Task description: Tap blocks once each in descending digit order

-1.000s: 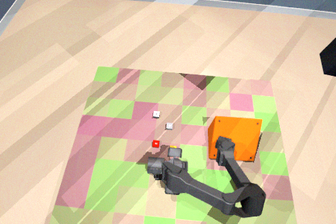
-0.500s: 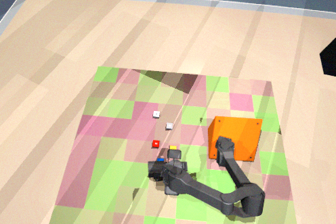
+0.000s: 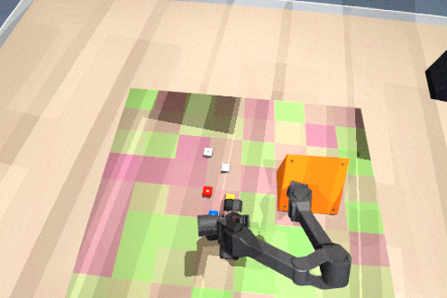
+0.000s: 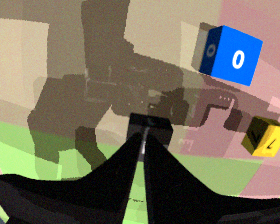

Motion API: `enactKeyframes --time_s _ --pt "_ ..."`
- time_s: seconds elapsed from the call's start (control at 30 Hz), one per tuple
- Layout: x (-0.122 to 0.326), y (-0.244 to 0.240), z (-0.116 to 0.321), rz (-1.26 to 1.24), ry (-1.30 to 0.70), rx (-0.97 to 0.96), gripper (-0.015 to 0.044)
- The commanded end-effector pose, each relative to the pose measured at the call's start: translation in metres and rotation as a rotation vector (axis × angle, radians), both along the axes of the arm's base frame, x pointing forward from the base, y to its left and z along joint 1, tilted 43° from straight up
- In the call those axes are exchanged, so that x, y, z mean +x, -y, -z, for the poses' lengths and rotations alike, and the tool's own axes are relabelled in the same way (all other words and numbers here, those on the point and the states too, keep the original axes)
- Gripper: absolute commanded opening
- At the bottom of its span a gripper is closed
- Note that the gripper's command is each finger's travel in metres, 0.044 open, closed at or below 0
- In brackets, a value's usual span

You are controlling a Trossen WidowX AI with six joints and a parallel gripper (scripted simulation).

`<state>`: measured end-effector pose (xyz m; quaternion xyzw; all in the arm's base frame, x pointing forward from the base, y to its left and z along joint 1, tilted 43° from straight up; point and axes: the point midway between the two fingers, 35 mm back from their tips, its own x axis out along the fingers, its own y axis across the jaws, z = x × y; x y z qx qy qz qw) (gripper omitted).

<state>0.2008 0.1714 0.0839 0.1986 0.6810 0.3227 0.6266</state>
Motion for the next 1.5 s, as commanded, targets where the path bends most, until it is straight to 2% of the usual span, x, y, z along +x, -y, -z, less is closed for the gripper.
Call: enactKeyframes --time_s 0.0,0.17,0.37,0.53,0.8,0.97,1.17,1.47 --pt "0.004 0.014 -0.015 0.002 0.007 0.002 0.002" --pt "0.006 0.021 -0.022 0.003 0.006 -0.001 0.002" --pt "0.015 0.069 -0.073 0.002 0.005 -0.002 0.002" --pt "0.016 0.07 -0.074 0.002 0.005 -0.002 0.002" --pt "0.086 0.085 -0.048 0.002 0.008 -0.003 0.002" --pt "0.088 0.084 -0.045 0.002 0.009 -0.003 0.002" --pt "0.078 0.033 0.009 0.003 0.009 0.0 0.002" --pt "0.077 0.027 0.015 0.002 0.009 0.0 0.002"
